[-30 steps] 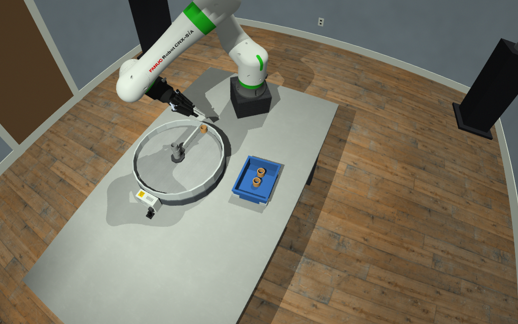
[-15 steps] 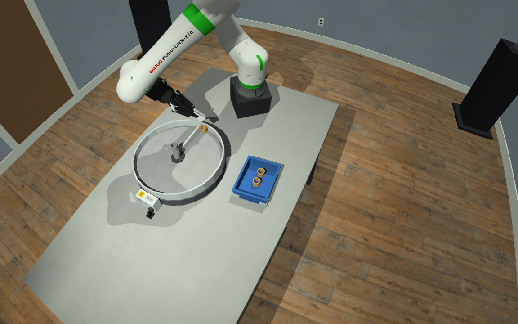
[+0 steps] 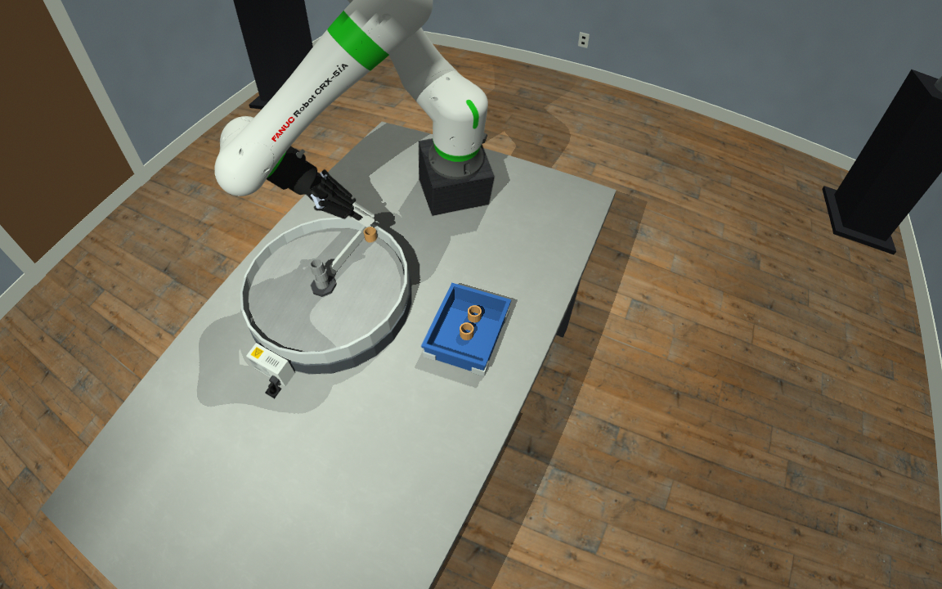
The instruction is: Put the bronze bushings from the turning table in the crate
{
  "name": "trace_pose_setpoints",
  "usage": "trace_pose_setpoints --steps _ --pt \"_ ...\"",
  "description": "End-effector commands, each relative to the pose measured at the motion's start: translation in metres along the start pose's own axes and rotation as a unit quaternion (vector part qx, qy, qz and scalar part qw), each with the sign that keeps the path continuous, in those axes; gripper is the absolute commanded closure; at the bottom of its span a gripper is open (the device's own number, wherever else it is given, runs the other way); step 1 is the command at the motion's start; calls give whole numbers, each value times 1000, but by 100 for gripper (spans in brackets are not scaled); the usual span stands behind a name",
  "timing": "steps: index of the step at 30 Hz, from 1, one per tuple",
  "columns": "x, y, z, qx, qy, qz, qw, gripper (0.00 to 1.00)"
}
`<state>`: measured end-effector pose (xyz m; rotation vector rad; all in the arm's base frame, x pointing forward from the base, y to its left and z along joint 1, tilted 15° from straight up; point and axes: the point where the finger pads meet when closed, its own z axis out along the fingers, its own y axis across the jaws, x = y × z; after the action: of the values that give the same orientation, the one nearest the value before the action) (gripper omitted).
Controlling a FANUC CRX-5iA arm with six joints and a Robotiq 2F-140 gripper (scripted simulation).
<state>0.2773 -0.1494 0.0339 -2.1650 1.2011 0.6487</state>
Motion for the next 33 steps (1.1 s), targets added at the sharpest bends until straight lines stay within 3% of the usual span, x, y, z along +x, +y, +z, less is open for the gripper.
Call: trace_pose_setpoints --steps 1,33 --pt "3 0 3 0 0 0 1000 94" --pt "23 0 27 0 0 0 1000 94"
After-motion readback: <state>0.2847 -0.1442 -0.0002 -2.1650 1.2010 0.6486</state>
